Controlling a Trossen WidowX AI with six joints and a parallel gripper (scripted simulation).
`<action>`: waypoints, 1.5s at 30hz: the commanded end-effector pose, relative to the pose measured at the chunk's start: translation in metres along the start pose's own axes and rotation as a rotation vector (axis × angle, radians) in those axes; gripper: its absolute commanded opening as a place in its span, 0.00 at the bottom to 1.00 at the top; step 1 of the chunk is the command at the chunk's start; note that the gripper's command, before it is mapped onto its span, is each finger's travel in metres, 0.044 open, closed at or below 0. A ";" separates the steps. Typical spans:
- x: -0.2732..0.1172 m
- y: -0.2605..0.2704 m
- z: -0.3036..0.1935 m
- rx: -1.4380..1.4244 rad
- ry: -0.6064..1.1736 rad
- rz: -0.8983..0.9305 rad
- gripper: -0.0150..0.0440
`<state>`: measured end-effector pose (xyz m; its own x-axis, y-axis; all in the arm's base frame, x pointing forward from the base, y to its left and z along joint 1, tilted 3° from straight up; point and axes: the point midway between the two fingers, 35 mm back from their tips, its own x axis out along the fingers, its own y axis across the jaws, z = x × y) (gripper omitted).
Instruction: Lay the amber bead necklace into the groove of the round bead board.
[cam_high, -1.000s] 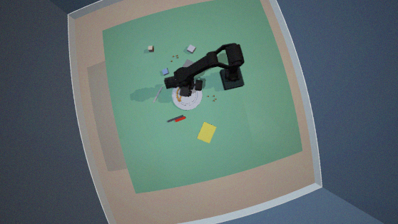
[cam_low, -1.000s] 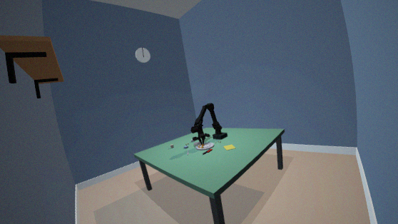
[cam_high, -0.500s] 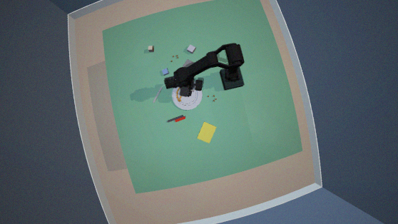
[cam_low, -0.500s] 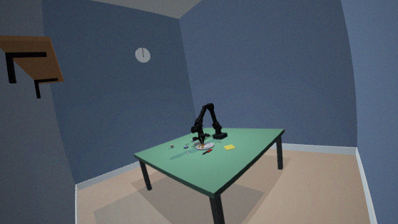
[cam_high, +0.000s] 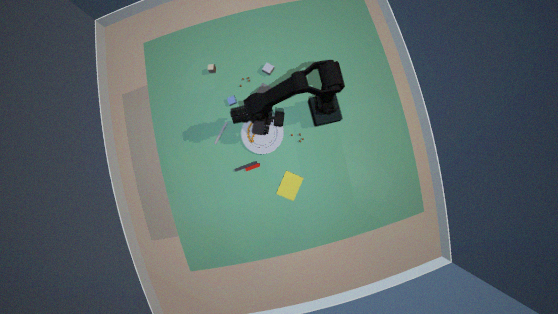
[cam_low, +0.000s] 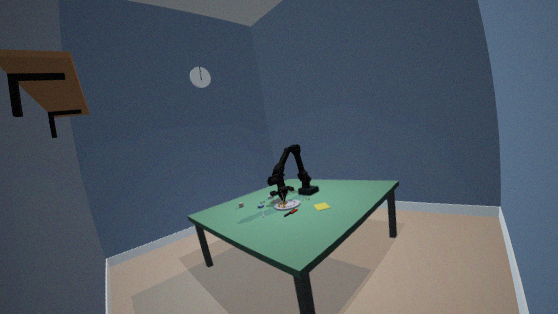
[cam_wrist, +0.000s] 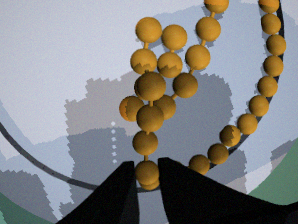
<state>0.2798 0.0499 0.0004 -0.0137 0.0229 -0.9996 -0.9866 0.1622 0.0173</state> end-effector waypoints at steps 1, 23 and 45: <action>0.001 0.007 -0.007 0.002 0.001 0.007 0.25; 0.006 0.008 -0.010 0.007 -0.001 -0.002 0.43; 0.001 0.010 -0.010 0.002 0.001 0.008 1.00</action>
<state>0.2688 0.0411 -0.0006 -0.0199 0.0224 -0.9996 -0.9852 0.1697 0.0234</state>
